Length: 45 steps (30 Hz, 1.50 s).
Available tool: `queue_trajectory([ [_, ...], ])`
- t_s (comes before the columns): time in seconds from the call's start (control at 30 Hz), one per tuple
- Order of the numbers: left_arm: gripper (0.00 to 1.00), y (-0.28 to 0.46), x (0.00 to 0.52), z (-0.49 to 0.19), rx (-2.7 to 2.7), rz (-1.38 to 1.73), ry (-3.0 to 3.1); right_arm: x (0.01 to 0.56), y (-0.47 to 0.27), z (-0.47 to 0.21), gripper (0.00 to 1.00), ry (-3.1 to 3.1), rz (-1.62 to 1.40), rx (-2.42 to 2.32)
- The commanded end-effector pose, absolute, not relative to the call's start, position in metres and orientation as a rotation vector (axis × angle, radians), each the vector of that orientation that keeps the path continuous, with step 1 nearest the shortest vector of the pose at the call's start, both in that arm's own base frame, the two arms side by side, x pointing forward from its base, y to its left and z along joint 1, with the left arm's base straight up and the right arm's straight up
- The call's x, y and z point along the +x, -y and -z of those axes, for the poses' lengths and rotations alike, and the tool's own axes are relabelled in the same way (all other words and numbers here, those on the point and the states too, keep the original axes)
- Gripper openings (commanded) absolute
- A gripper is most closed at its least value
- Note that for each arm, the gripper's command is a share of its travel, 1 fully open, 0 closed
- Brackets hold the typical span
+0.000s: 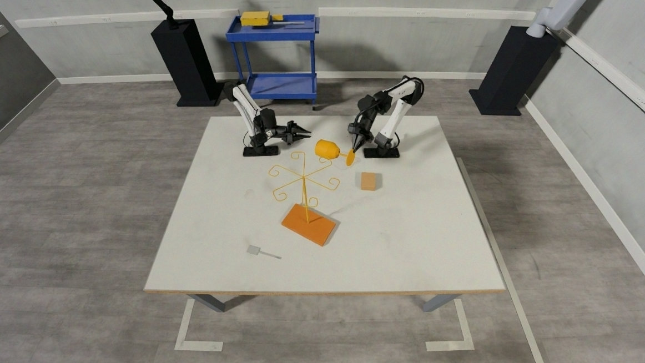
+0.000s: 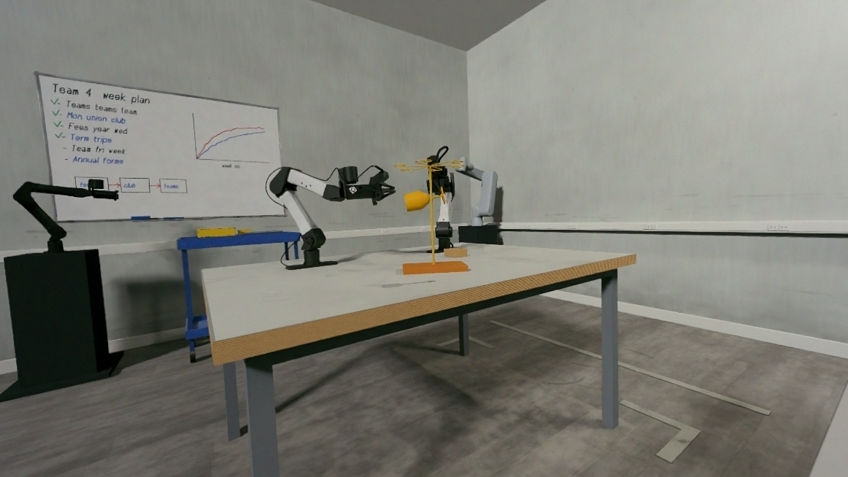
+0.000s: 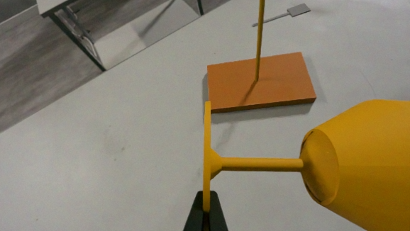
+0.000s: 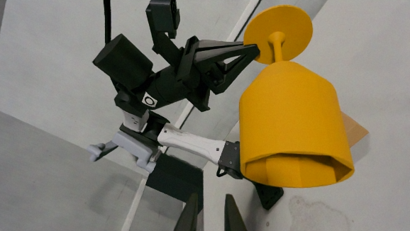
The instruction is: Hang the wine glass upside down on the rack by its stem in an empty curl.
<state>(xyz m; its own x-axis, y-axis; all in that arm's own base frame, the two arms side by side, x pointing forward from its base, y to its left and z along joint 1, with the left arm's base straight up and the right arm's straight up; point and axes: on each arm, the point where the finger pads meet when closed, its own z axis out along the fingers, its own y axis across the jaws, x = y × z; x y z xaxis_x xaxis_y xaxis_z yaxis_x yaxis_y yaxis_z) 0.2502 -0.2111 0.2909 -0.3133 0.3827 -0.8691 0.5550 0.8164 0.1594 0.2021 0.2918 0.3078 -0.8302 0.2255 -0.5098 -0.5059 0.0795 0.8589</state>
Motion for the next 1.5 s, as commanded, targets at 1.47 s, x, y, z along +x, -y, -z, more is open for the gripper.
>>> queue_trajectory([
  [1.47,0.0,0.285,0.267,-0.437,1.455,-0.407,-0.358,0.198,-0.29,-0.341,0.17,-1.714,-1.82,-0.332],
])
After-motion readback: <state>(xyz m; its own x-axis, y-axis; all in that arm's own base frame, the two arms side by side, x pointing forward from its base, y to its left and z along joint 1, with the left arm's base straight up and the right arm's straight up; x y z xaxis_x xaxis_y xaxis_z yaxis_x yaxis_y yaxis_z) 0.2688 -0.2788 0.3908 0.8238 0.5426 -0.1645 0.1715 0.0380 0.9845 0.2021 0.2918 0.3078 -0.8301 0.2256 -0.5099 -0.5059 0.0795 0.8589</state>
